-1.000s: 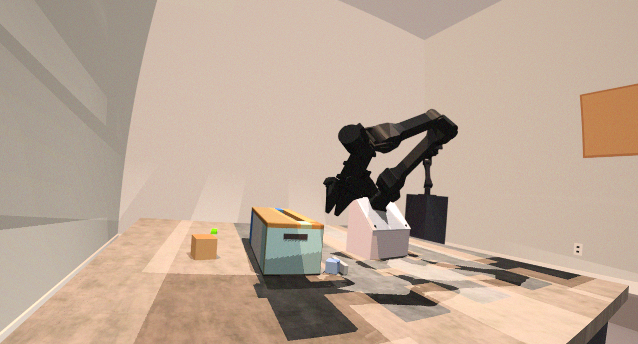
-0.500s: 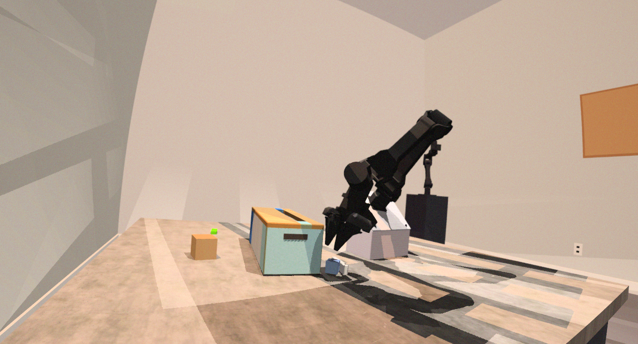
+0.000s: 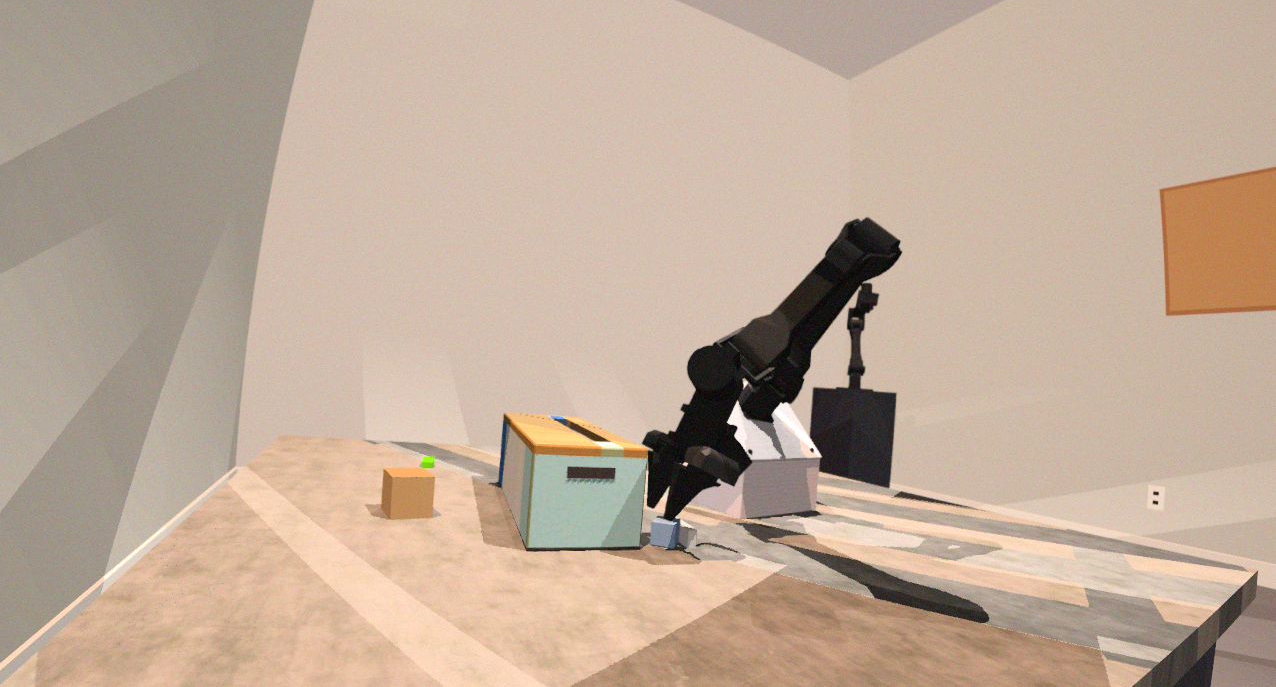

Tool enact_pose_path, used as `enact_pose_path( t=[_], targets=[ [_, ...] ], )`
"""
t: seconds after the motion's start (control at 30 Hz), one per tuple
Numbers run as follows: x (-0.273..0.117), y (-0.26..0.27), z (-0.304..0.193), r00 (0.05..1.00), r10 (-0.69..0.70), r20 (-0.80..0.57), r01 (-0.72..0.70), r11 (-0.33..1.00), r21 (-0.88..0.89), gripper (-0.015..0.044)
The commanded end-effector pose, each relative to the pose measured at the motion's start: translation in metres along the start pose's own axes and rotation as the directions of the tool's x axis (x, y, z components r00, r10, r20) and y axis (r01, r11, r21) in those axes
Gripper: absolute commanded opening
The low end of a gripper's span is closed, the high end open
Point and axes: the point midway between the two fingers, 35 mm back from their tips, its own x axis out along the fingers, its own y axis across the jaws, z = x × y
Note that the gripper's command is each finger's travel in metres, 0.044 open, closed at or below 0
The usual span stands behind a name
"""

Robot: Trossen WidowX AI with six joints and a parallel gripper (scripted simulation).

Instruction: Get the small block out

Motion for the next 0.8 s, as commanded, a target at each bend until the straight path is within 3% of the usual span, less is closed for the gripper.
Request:
enact_pose_path(
  t=[0.0,0.6,0.77],
  targets=[
    [0.007,0.001,0.002,1.000,0.004,-0.002,-0.004,1.000,0.005,0.0285],
    [0.031,0.003,0.014,1.000,0.002,-0.002,-0.002,1.000,0.006,0.0285],
    [0.031,0.003,0.014,1.000,0.002,-0.002,-0.002,1.000,0.006,0.0154]
  ],
)
